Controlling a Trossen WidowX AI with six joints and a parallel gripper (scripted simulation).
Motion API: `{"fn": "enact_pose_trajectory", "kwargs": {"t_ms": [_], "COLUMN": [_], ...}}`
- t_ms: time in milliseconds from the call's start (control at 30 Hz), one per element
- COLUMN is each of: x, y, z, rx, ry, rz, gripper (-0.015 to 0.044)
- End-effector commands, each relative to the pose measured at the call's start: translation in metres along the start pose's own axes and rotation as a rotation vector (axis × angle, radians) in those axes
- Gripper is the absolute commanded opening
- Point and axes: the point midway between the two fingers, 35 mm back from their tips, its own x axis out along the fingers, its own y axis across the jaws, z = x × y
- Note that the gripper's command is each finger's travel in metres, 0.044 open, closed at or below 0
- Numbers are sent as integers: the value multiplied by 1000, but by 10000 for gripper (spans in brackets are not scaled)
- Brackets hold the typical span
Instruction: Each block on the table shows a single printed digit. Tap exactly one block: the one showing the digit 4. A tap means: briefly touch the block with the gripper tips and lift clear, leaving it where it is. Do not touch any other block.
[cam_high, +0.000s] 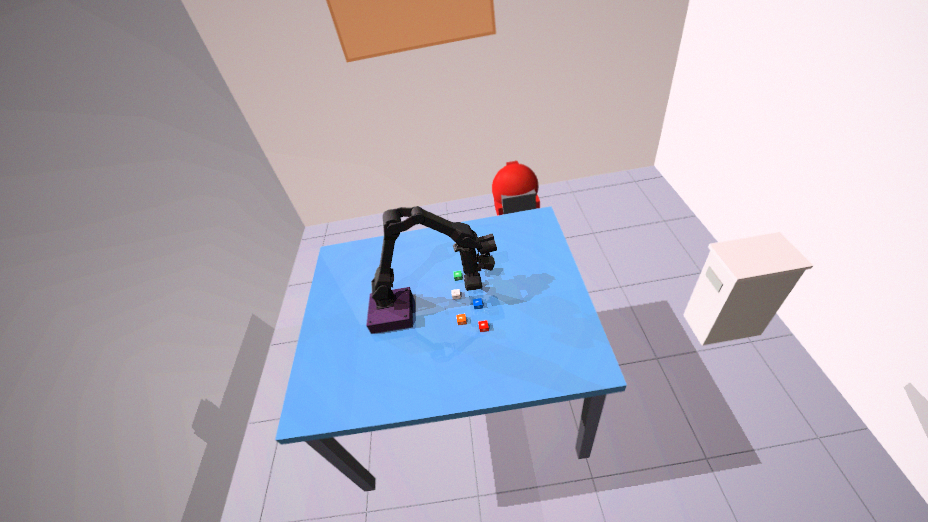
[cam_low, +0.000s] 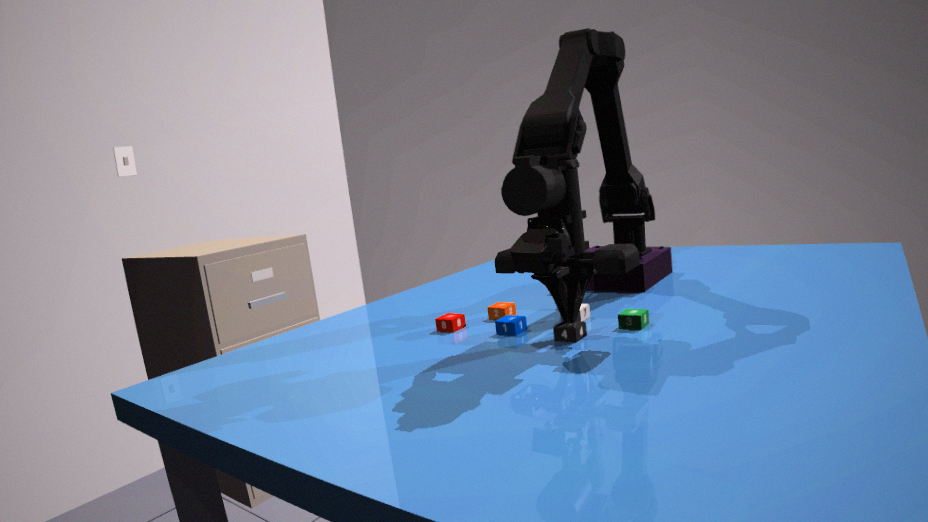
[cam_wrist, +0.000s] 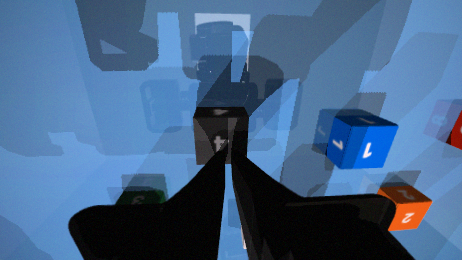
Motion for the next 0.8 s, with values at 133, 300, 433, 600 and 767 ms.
{"fn": "enact_pose_trajectory", "kwargs": {"t_ms": [133, 300, 433, 600, 767], "x": [-2, -27, -37, -71, -104], "y": [0, 0, 24, 98, 154], "z": [0, 0, -6, -41, -91], "rx": [1, 6, 6, 6, 6], "ry": [0, -3, -2, 1, 6], "rz": [0, 0, 2, 9, 15], "gripper": [20, 20, 99, 230, 361]}}
